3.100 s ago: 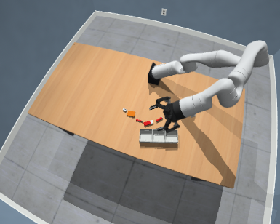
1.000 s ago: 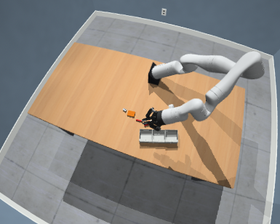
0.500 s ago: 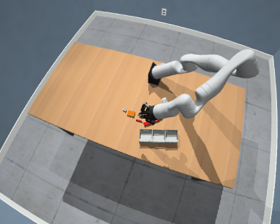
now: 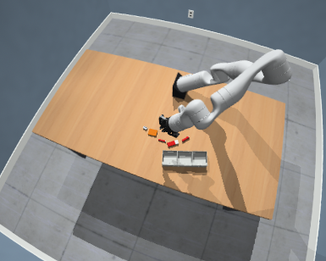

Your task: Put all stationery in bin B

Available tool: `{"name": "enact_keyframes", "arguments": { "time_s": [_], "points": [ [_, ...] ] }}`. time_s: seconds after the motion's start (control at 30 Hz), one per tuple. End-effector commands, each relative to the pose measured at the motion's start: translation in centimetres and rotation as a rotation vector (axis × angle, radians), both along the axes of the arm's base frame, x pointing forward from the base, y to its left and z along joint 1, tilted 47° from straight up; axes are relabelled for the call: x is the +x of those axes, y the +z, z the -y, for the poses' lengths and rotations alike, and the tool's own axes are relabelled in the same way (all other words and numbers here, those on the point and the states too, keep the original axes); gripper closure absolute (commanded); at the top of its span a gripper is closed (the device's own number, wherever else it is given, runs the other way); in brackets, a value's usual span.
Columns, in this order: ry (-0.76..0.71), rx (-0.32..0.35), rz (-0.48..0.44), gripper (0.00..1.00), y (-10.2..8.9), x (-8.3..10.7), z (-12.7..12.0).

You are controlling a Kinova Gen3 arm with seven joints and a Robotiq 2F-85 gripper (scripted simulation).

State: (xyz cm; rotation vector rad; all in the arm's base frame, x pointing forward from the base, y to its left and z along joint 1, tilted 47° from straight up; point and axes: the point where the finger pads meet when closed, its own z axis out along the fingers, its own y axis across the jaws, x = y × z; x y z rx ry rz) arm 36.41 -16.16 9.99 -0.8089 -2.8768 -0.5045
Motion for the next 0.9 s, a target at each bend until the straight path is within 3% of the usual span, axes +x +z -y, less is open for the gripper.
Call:
{"name": "enact_keyframes", "arguments": {
  "time_s": [0.0, 0.1, 0.27, 0.47, 0.57, 0.63, 0.87],
  "points": [
    [0.020, 0.075, 0.008, 0.91, -0.7, -1.0, 0.7],
    [0.083, 0.163, 0.052, 0.91, -0.8, -1.7, 0.7],
    [0.118, 0.212, 0.085, 0.91, -0.8, -2.0, 0.7],
    [0.242, 0.394, 0.279, 0.91, -0.2, -2.6, 1.1],
    [0.250, 0.407, 0.295, 0.91, -0.2, -2.6, 1.1],
    [0.277, 0.446, 0.360, 0.91, 0.1, -2.7, 1.4],
    [0.274, 0.437, 0.350, 0.91, -0.1, -2.9, 1.5]
  ]
}}
